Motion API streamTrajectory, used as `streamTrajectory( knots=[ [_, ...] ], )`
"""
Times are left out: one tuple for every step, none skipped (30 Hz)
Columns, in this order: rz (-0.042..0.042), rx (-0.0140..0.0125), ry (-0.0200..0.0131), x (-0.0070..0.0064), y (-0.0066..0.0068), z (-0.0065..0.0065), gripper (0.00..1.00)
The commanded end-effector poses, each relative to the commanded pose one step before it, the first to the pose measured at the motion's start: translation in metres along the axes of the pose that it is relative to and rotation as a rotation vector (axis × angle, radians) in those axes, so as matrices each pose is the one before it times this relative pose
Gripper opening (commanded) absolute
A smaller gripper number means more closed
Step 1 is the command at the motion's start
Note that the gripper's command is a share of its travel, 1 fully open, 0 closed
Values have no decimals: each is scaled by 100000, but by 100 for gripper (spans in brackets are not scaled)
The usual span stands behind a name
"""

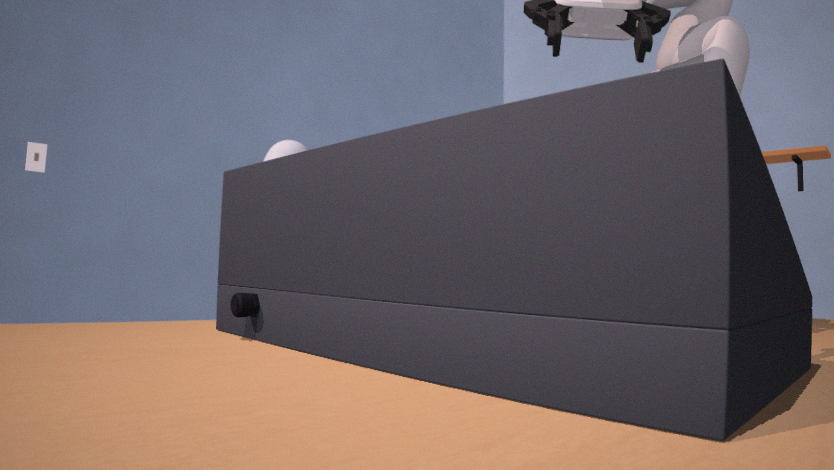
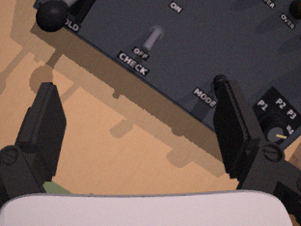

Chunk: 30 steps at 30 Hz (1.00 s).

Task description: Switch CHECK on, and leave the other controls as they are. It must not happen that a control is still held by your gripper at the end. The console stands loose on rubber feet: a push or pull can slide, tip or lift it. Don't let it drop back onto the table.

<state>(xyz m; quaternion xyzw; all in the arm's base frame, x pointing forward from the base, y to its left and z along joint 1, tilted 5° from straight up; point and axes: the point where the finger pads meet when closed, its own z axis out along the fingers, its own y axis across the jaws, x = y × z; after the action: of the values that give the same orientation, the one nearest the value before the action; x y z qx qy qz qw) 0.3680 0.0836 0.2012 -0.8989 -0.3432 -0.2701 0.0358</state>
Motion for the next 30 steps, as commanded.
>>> streamTrajectory(
  knots=[
    [-8253,-13,7291,11,-1597,198,100],
    [0,0,0,0,0,0,100],
    [0,0,0,0,0,0,100],
    [0,0,0,0,0,0,100],
    [0,0,0,0,0,0,100],
    [0,0,0,0,0,0,100],
    [0,0,0,0,0,0,100],
    [0,0,0,0,0,0,100],
    [0,0,0,0,0,0,100],
    [0,0,0,0,0,0,100],
    [0,0,0,0,0,0,100],
    [0,0,0,0,0,0,100],
    [0,0,0,0,0,0,100],
    [0,0,0,0,0,0,100],
    [0,0,0,0,0,0,100],
    [0,0,0,0,0,0,100],
    [-3508,11,3067,-32,-765,90,100],
    [-3135,-20,2768,-18,-714,64,100],
    [0,0,0,0,0,0,100],
    [0,0,0,0,0,0,100],
    [0,0,0,0,0,0,100],
    [0,0,0,0,0,0,100],
    [0,0,0,0,0,0,100],
    [0,0,0,0,0,0,100],
    [0,0,0,0,0,0,100],
    [0,0,0,0,0,0,100],
    [0,0,0,0,0,0,100],
    [0,0,0,0,0,0,100],
    [0,0,0,0,0,0,100],
    [-2771,-43,2468,-7,-655,43,100]
  ],
)
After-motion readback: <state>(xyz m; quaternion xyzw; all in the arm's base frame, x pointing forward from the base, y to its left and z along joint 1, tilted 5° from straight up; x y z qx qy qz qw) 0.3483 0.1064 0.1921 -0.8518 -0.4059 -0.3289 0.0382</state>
